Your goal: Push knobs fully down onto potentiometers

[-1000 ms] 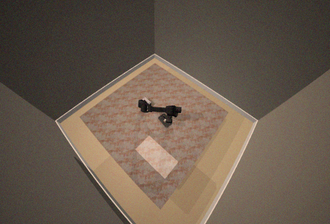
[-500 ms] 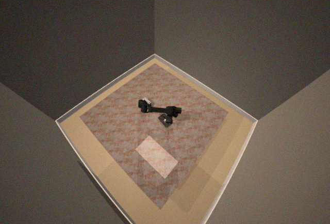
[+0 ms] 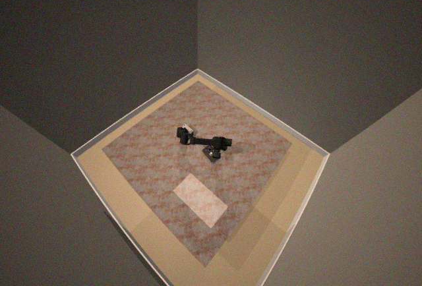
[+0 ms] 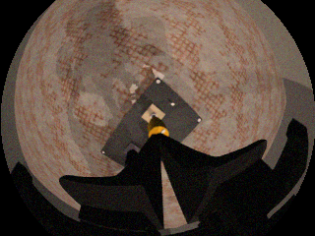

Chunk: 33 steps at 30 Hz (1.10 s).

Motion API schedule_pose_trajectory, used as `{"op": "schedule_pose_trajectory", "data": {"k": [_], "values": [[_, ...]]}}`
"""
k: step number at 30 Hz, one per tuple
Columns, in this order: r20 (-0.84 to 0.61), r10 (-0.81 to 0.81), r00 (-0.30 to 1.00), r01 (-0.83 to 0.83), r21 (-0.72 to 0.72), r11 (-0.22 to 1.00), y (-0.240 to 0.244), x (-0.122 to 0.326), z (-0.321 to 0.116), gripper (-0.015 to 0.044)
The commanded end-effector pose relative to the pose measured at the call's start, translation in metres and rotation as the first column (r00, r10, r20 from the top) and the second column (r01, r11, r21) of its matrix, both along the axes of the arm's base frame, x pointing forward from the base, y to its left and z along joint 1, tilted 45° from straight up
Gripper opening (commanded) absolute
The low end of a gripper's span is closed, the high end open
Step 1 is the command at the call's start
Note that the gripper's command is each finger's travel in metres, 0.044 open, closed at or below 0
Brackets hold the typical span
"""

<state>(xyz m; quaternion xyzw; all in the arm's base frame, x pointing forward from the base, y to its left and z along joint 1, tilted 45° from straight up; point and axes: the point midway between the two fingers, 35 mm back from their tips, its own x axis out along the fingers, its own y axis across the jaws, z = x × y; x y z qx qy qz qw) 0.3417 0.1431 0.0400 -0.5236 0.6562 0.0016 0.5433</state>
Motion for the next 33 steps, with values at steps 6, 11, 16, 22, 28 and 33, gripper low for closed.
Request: {"op": "schedule_pose_trajectory", "data": {"k": [6, 11, 16, 22, 28, 33], "values": [[0.005, 0.005, 1.0, -0.005, 0.002, 1.0, -0.0015, 0.0011, 0.0005, 0.0], [0.005, 0.005, 1.0, -0.005, 0.002, 1.0, -0.0024, 0.0013, -0.0005, 0.0], [0.005, 0.005, 1.0, -0.005, 0.002, 1.0, -0.0033, 0.0015, -0.0014, 0.0], [0.005, 0.005, 1.0, -0.005, 0.002, 1.0, -0.0037, 0.0016, -0.0018, 0.0], [0.005, 0.005, 1.0, -0.005, 0.002, 1.0, -0.0037, 0.0016, -0.0018, 0.0], [0.005, 0.005, 1.0, -0.005, 0.002, 1.0, -0.0037, 0.0016, -0.0018, 0.0]]}}
